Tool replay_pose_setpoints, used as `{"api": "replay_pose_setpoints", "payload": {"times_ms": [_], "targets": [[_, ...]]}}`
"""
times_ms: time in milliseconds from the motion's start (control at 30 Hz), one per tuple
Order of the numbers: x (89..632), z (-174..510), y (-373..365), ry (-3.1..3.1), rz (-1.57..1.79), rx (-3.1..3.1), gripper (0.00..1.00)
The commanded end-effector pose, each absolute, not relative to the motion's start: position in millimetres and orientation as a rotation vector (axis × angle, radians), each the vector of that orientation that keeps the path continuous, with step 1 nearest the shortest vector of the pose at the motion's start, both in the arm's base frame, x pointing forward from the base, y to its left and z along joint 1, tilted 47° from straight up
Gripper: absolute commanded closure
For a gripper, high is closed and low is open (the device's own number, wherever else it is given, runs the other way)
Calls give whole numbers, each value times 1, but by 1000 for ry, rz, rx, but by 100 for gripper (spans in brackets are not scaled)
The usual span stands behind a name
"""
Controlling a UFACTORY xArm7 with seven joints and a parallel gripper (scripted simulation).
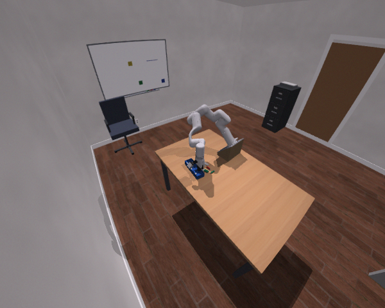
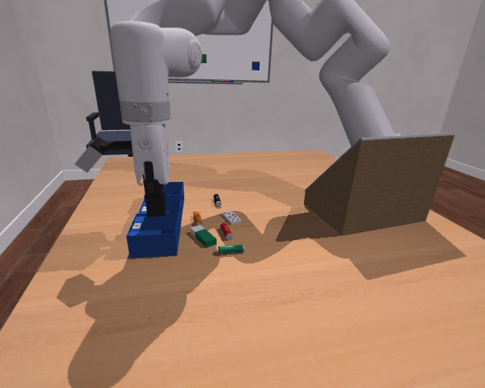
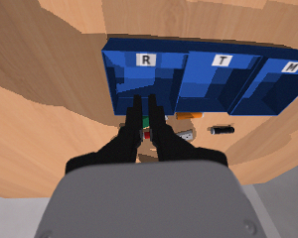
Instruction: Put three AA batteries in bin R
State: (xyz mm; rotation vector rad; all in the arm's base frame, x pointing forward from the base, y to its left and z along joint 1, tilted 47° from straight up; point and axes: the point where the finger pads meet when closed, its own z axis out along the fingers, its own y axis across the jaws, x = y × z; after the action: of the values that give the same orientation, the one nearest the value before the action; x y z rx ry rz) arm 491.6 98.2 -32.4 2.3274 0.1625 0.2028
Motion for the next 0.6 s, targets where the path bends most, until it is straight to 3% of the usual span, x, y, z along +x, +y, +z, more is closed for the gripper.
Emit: {"api": "replay_pose_setpoints", "payload": {"times_ms": [0, 567], "targets": [[494, -39, 94, 166, 208, 2331, 93], [502, -66, 66, 166, 208, 2331, 93]]}}
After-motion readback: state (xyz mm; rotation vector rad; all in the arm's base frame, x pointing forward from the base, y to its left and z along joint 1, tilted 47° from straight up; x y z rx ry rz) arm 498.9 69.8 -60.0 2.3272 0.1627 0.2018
